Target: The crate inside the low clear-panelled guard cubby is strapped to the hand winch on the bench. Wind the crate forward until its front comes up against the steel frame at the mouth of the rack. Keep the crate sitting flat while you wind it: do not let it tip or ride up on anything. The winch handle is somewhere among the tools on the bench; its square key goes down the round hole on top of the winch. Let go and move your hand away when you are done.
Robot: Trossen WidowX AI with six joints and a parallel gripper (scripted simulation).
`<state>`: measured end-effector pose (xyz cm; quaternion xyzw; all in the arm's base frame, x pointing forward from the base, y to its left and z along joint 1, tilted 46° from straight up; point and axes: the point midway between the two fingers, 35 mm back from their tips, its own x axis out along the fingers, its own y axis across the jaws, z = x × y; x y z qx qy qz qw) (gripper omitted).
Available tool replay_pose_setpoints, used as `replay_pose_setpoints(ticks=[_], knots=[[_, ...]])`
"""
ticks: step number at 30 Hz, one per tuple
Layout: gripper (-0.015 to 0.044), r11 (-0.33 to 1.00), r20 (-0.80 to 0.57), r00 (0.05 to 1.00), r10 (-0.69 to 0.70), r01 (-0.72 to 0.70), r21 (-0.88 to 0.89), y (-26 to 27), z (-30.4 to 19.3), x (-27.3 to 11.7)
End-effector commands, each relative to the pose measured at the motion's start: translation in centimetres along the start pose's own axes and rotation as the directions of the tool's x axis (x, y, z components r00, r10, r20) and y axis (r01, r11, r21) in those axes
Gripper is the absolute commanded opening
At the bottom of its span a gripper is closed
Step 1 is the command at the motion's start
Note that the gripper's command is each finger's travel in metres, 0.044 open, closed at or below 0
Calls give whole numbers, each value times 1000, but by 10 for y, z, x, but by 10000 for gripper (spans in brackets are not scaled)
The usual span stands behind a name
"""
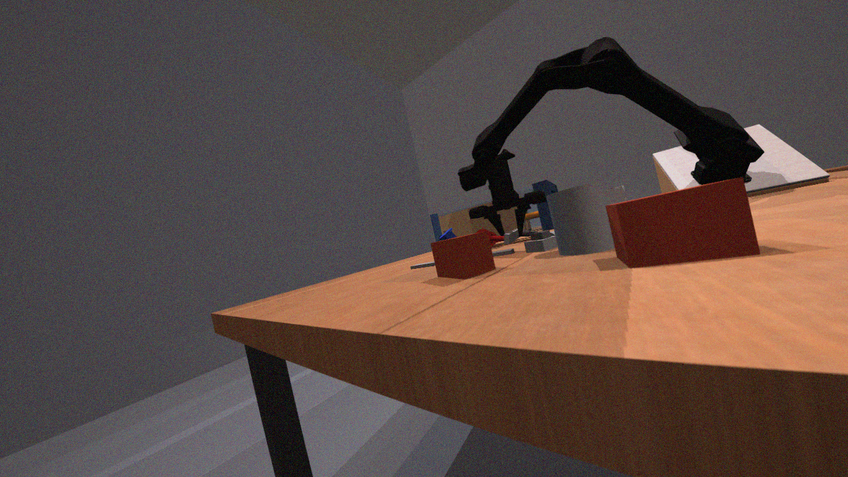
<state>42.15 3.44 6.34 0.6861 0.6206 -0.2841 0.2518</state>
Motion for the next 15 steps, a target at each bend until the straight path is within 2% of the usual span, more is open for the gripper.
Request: replay_pose_setpoints(ticks=[1,15], knots=[[167,1000,0,1000,0,0,-1,0,0,0],[73,1000,0,1000,0,0,-1,0,0,0]])
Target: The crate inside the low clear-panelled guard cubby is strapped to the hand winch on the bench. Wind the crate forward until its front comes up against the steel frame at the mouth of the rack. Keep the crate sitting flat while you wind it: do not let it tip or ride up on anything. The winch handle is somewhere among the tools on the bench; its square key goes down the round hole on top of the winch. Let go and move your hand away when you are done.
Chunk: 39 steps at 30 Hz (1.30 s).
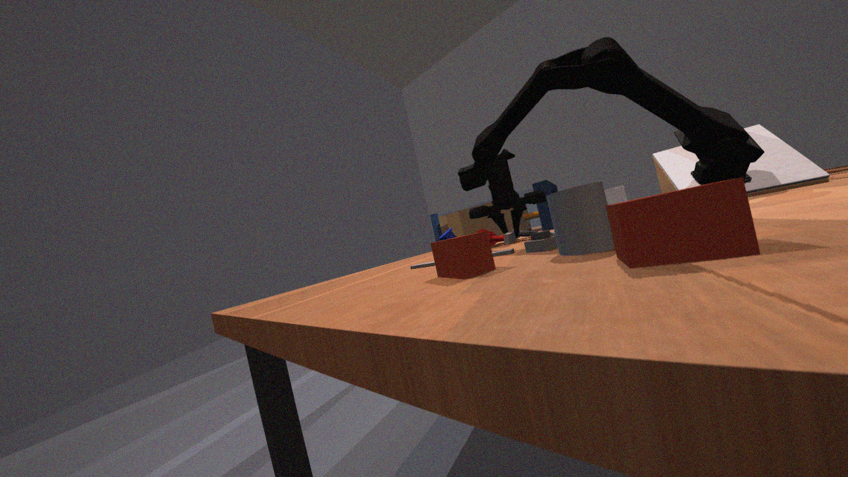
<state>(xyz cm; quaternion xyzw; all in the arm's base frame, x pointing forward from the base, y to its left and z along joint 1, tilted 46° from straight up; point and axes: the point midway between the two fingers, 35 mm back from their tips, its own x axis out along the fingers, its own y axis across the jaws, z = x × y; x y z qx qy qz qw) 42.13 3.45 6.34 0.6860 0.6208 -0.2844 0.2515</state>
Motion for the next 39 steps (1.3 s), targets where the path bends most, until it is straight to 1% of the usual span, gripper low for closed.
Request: replay_pose_setpoints(ticks=[1,7,8,12,14,17,21,23,39], knots=[[67,1000,0,1000,0,0,-2,0,0,0],[27,1000,0,1000,0,0,-2,0,0,0],[0,1000,0,1000,0,0,-2,0,0,0],[0,1000,0,1000,0,0,-2,0,0,0],[0,1000,1,1000,4,-4,1,1,0,-7],[0,1000,3,1000,19,-19,11,4,1,-36],[0,998,7,999,50,-50,35,2,1,-99],[0,997,7,998,61,-61,43,-2,1,-120],[0,997,7,998,62,-63,44,-2,1,-123]])
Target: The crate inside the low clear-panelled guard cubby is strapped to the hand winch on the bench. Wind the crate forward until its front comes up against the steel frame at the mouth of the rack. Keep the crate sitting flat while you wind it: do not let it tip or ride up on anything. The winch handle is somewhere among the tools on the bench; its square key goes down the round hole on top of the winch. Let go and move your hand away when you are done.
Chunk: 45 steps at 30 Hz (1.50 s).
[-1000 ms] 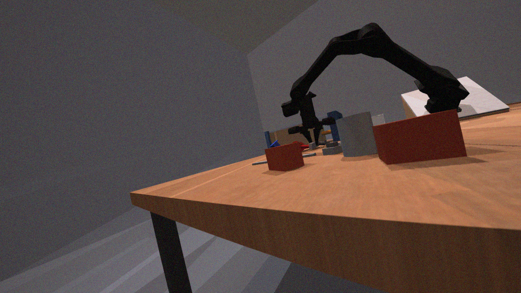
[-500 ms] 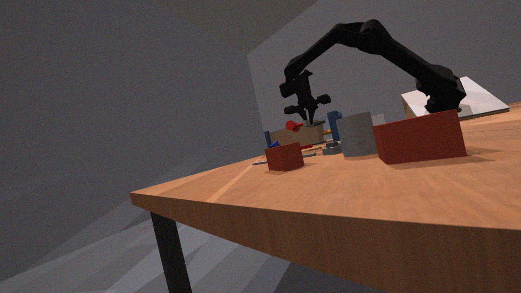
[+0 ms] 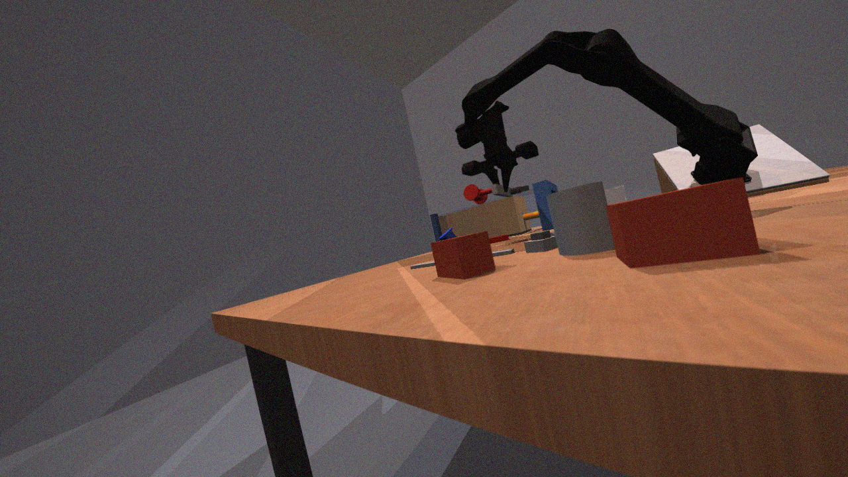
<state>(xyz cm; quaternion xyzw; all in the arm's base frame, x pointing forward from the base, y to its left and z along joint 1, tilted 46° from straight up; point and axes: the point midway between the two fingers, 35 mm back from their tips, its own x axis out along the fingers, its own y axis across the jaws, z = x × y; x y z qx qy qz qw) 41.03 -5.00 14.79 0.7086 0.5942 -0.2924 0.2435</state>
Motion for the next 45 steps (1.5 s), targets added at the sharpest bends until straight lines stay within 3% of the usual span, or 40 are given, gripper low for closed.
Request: replay_pose_setpoints(ticks=[1,12,23,35,45], knots=[[0,1000,4,1000,7,-7,-3,1,1,-3],[0,1000,6,1000,6,-7,25,-1,7,-3],[0,930,76,996,40,-65,362,-24,89,-29],[0,706,137,989,61,-140,694,-71,174,-51],[0,458,164,984,64,-175,872,-116,228,-59]])
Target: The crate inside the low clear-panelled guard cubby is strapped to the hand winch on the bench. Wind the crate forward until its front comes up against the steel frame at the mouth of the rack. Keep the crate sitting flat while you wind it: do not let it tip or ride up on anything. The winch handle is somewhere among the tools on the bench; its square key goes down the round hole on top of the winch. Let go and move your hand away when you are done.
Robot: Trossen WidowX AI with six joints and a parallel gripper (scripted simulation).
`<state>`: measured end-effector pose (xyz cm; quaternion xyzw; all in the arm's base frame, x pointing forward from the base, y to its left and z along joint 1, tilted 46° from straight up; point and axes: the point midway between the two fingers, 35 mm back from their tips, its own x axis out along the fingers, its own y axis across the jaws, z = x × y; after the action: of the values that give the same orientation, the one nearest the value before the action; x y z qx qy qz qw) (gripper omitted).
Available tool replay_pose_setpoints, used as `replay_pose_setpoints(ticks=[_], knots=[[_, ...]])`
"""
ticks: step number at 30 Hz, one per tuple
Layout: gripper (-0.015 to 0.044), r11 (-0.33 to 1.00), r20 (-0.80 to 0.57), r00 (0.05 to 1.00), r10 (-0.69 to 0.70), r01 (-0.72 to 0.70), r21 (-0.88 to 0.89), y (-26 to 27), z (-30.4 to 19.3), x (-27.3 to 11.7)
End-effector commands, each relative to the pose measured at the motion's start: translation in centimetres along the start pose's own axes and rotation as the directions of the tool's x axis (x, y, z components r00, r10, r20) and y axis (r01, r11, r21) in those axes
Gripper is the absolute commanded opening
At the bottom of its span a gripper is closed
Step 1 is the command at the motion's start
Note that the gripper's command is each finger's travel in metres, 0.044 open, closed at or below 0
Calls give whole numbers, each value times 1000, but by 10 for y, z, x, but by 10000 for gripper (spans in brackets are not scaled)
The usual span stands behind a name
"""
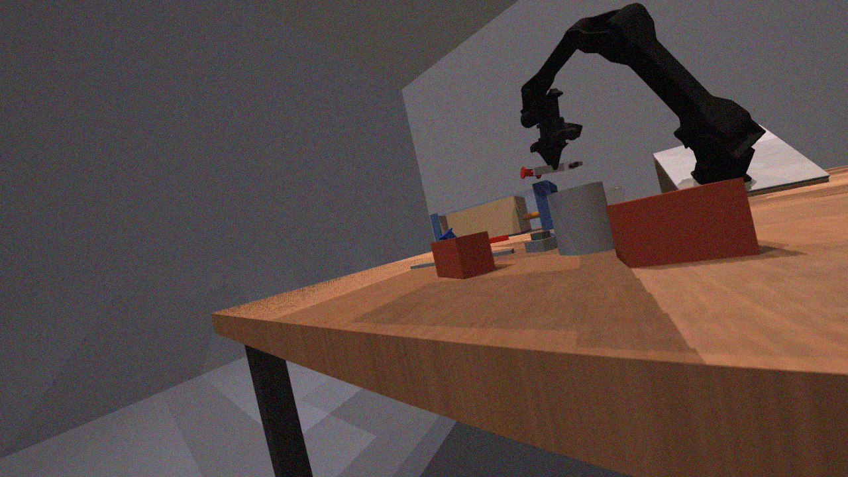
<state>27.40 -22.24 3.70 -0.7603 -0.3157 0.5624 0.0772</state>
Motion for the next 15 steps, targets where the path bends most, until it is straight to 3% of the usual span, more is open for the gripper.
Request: replay_pose_setpoints(ticks=[1,10,15], knots=[[0,995,6,1000,1,-1,100,5,21,2],[0,931,27,999,-40,28,365,8,85,14],[0,855,35,992,-122,87,512,-3,95,29]])
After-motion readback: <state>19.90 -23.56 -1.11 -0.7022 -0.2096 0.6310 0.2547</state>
